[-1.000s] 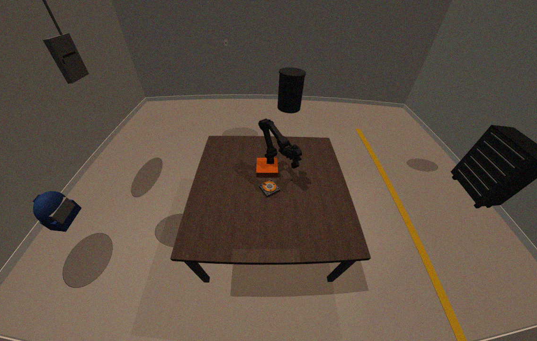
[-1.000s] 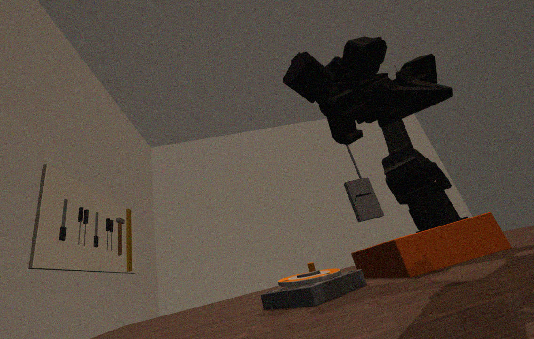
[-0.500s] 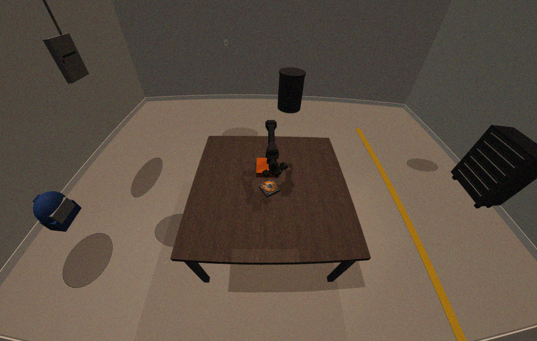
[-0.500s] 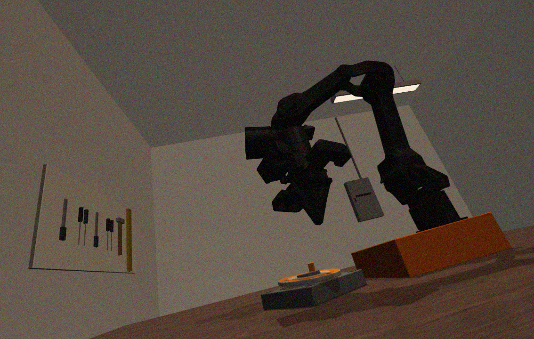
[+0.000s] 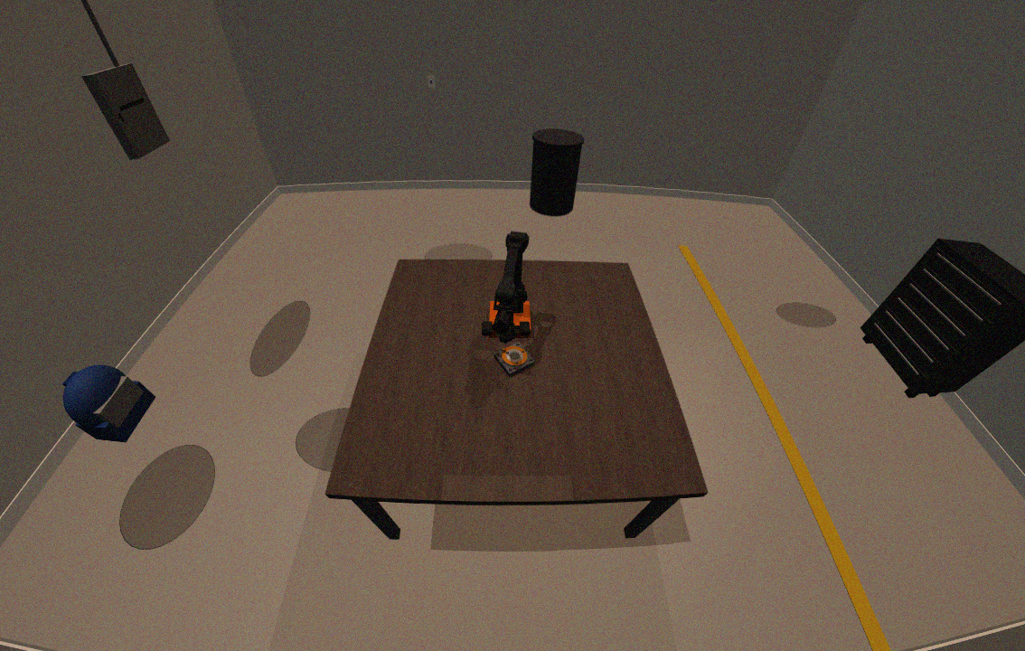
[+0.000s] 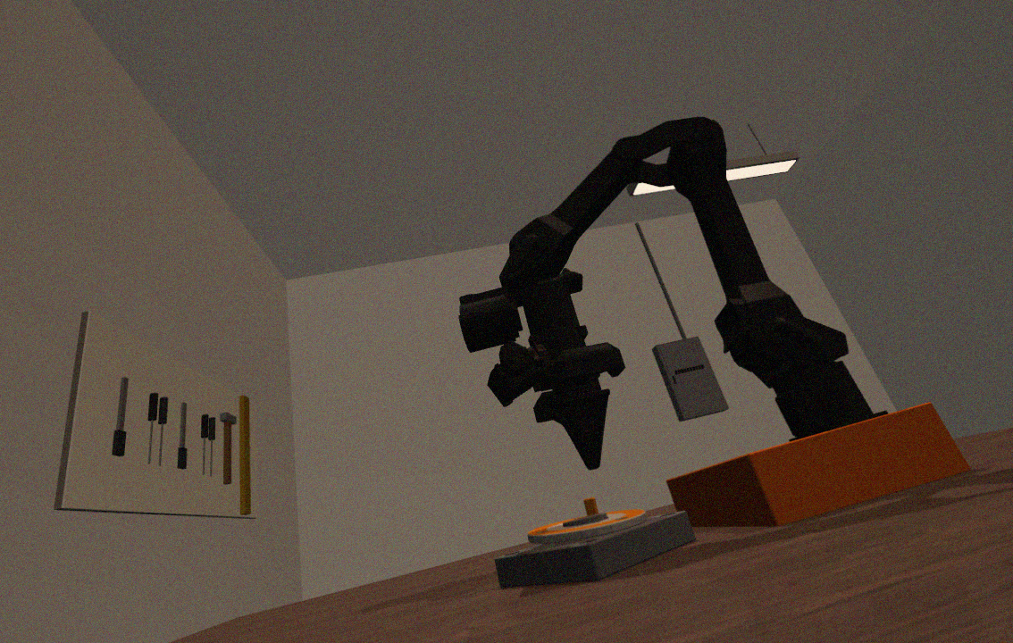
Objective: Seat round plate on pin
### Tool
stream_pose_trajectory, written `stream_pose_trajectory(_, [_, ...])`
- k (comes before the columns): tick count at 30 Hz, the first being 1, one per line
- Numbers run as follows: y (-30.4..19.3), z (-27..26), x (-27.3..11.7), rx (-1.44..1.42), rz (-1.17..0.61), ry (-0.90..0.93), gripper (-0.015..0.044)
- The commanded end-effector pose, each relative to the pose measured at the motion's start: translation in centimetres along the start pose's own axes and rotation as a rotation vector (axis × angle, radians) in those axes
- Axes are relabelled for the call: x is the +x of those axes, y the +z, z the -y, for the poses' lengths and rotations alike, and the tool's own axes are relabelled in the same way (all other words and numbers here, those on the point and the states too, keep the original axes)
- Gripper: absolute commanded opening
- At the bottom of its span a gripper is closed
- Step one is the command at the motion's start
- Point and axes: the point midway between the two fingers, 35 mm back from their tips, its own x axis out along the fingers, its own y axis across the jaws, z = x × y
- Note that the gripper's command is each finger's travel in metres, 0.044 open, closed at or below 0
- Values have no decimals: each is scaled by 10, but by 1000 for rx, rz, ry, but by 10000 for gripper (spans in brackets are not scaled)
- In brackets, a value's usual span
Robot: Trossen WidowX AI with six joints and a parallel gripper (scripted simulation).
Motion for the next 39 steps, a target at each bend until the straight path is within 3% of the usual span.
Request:
stream_pose_trajectory(1, [-3, 1, 17, 7, -13, -3, 0])
stream_pose_trajectory(6, [-5, 0, 33, 7, -14, -3, 0])
stream_pose_trajectory(39, [32, 15, 33, 7, -11, -4, 0])
